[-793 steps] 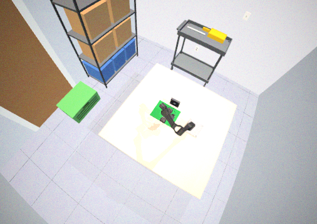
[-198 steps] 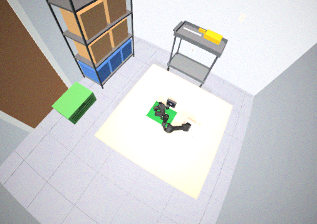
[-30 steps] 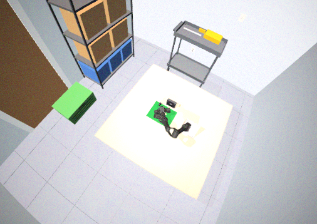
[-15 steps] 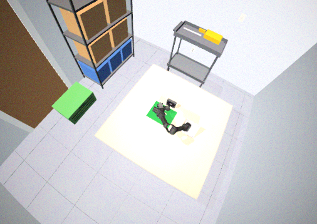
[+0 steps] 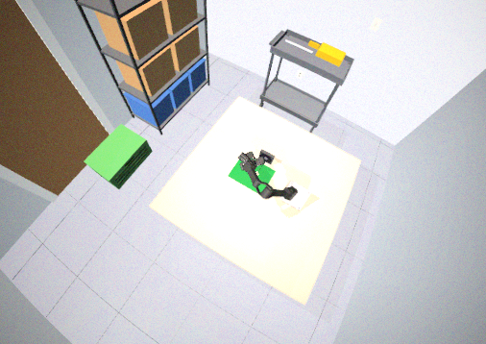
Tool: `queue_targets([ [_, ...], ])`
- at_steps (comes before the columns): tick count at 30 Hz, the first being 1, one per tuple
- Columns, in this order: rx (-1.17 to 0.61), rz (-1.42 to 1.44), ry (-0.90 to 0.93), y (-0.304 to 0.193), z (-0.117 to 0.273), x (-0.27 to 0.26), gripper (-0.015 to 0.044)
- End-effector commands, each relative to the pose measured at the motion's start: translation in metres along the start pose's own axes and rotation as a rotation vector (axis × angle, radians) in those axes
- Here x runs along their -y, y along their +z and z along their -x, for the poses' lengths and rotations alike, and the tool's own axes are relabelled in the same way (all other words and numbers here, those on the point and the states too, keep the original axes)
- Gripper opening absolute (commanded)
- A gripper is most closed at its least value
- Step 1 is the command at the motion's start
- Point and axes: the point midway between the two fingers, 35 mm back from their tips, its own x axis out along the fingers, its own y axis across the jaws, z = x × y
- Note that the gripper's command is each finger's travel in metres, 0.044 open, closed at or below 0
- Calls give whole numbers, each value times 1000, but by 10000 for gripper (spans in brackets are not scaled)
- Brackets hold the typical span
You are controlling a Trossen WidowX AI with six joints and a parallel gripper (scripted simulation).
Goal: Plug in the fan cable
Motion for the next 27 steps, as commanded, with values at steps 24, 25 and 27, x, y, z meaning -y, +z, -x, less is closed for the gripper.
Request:
queue_targets([
  [24, -382, -25, 288, 14, 41, 0, 205],
  [25, -382, -25, 288, 14, 41, 0, 231],
  [27, -382, -25, 288, 14, 41, 0, 284],
])
